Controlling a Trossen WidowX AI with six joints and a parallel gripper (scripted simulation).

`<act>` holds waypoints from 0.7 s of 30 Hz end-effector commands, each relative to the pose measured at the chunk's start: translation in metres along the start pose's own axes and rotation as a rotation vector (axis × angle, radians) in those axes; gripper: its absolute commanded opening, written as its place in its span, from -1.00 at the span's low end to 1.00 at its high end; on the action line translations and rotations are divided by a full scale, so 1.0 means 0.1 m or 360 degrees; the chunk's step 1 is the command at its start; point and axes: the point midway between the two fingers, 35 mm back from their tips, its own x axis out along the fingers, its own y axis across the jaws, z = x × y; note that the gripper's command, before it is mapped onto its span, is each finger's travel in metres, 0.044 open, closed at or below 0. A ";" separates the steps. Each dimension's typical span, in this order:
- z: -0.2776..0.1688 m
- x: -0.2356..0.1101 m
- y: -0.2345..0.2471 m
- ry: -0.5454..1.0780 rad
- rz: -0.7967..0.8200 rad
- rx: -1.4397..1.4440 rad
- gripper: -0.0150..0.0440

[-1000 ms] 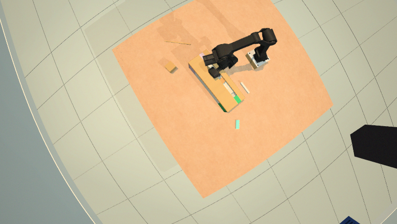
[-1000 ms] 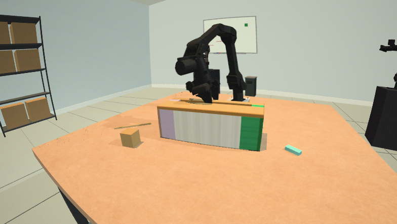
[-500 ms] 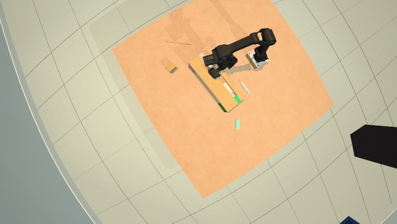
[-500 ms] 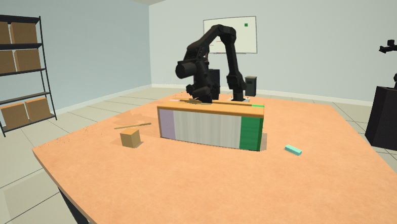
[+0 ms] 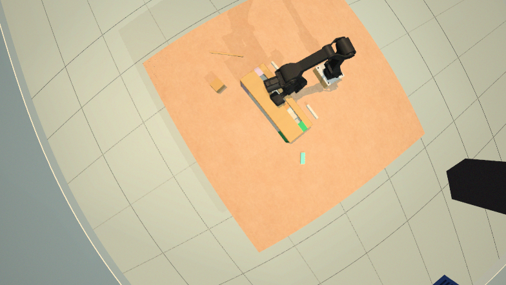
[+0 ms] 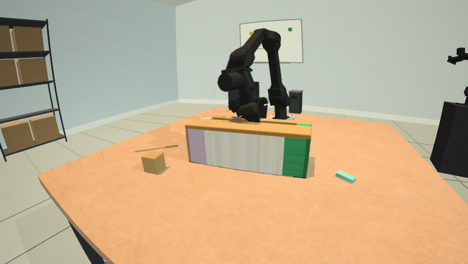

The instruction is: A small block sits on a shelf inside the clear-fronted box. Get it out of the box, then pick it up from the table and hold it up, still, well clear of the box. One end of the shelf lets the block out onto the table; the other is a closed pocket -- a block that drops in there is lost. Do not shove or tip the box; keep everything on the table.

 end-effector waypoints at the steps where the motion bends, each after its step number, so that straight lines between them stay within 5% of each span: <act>1: -0.10 0.05 -0.02 0.0013 -0.0008 0.0011 0.86; 21: -0.55 0.21 -0.02 0.0020 -0.0007 0.0011 0.86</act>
